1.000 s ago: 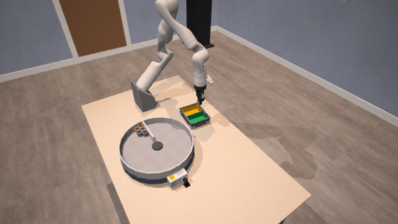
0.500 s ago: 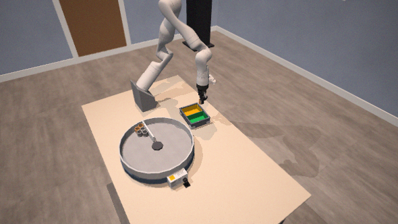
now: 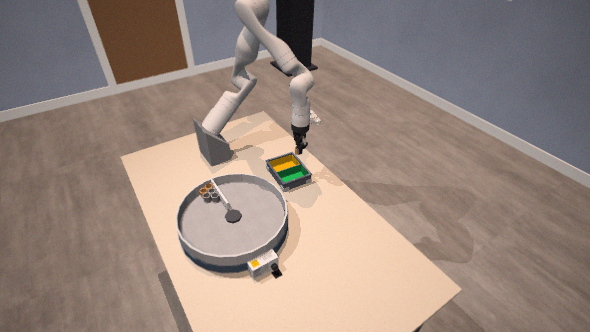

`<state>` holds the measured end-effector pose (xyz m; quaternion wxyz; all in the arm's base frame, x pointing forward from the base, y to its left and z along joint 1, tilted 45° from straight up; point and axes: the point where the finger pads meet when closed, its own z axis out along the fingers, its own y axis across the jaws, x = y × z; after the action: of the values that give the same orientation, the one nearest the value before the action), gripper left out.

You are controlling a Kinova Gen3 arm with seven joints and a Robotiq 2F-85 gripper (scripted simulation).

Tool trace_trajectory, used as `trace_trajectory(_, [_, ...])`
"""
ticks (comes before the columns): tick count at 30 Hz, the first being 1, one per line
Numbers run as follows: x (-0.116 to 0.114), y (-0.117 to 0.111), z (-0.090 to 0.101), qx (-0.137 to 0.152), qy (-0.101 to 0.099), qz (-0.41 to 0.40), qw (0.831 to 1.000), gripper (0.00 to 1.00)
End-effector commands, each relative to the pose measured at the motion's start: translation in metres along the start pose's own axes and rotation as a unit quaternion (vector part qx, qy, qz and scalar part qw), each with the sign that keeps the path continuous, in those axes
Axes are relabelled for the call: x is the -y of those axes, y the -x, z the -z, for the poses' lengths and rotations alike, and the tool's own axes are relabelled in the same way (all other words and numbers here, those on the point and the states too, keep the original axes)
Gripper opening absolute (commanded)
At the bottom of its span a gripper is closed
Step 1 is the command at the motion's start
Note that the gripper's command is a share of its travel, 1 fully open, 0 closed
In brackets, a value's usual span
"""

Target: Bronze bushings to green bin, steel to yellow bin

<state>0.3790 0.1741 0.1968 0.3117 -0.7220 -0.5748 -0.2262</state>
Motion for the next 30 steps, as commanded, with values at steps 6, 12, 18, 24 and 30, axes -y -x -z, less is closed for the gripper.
trace_trajectory(6, [-0.001, -0.003, 0.001, -0.002, 0.001, -0.004, 1.000, 0.00])
trace_trajectory(12, [-0.001, -0.002, 0.001, -0.001, 0.001, -0.002, 1.000, 0.00])
trace_trajectory(18, [0.000, 0.000, 0.000, 0.000, 0.001, -0.001, 1.000, 0.00])
trace_trajectory(24, [0.000, 0.000, 0.001, -0.002, 0.001, -0.004, 1.000, 0.00])
trace_trajectory(30, [-0.001, 0.000, -0.017, -0.001, 0.001, -0.001, 1.000, 0.00])
